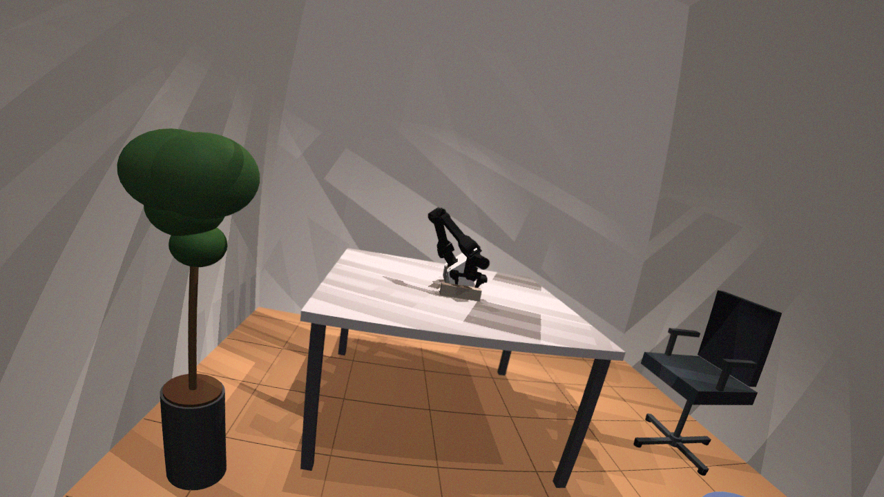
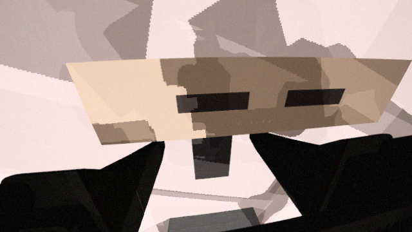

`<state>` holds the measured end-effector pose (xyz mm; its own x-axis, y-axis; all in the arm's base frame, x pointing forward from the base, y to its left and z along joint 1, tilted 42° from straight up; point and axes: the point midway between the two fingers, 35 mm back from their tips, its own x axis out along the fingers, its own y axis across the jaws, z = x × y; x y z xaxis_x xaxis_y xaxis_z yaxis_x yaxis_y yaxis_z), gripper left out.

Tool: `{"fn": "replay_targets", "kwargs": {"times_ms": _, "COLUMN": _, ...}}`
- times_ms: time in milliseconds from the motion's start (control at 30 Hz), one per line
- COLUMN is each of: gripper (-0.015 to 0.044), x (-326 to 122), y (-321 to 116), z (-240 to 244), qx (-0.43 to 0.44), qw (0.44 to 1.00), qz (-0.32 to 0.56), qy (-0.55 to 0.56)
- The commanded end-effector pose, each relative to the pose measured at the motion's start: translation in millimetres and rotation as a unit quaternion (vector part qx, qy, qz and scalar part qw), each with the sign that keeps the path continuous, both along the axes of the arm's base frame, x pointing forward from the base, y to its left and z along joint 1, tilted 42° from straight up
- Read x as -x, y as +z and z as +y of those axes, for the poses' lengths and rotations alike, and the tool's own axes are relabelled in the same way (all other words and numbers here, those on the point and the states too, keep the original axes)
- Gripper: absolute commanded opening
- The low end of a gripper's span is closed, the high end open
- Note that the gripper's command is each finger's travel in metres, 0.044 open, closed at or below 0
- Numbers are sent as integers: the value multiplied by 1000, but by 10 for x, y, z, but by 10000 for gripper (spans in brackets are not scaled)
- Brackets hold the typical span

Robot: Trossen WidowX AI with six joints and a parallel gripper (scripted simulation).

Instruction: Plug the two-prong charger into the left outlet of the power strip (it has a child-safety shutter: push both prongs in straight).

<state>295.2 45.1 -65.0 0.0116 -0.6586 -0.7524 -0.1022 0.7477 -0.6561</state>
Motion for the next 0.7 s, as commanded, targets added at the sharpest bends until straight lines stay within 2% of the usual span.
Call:
{"fn": "replay_targets", "kwargs": {"times_ms": 0, "gripper": 440, "x": 18, "y": -3, "z": -8, "qx": 1, "qw": 1000, "qz": -2, "qy": -1}}
{"fn": "replay_targets", "kwargs": {"times_ms": 667, "gripper": 440, "x": 80, "y": -5, "z": -15, "qx": 1, "qw": 1000, "qz": -8, "qy": 1}}
